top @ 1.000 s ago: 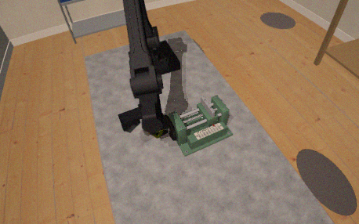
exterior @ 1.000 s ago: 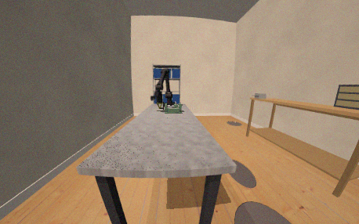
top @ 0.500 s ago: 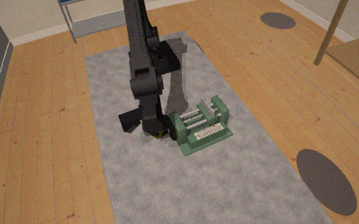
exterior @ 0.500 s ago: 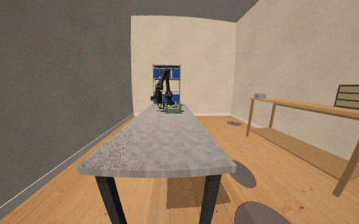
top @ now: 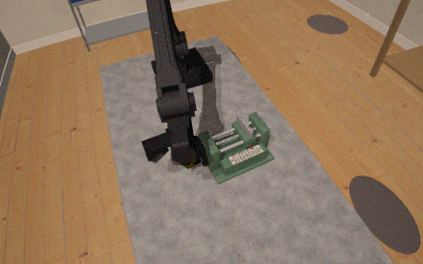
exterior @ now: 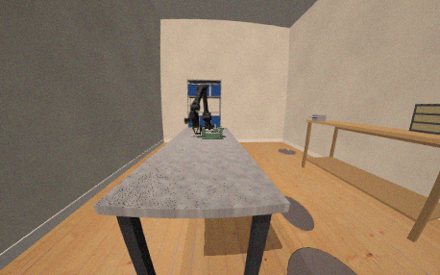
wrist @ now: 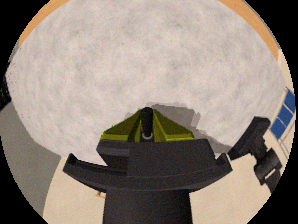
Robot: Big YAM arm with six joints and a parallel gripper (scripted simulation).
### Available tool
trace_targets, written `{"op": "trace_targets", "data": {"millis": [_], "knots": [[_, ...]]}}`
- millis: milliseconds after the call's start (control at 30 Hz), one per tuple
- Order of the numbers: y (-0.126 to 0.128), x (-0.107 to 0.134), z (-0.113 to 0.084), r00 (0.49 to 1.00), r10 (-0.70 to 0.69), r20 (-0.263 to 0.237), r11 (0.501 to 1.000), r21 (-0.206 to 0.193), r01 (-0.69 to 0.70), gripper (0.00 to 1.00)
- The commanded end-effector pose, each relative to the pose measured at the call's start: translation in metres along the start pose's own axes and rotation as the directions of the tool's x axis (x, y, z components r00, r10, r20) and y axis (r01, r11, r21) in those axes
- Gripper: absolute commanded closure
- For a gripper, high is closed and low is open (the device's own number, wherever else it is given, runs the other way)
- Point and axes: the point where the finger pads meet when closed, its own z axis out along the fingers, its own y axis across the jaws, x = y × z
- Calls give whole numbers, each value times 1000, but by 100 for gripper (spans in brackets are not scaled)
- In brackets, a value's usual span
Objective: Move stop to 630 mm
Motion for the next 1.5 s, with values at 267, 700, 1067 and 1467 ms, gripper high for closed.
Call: {"op": "trace_targets", "data": {"millis": [267,700,1067,1467], "knots": [[48,-1,-14,1000,1,7,999,-48,-1,94],[56,-1,-17,1000,1,7,999,-48,-1,94],[59,0,-19,1000,1,7,999,-48,-1,94],[70,0,-27,1000,1,7,999,-50,-1,94]]}}
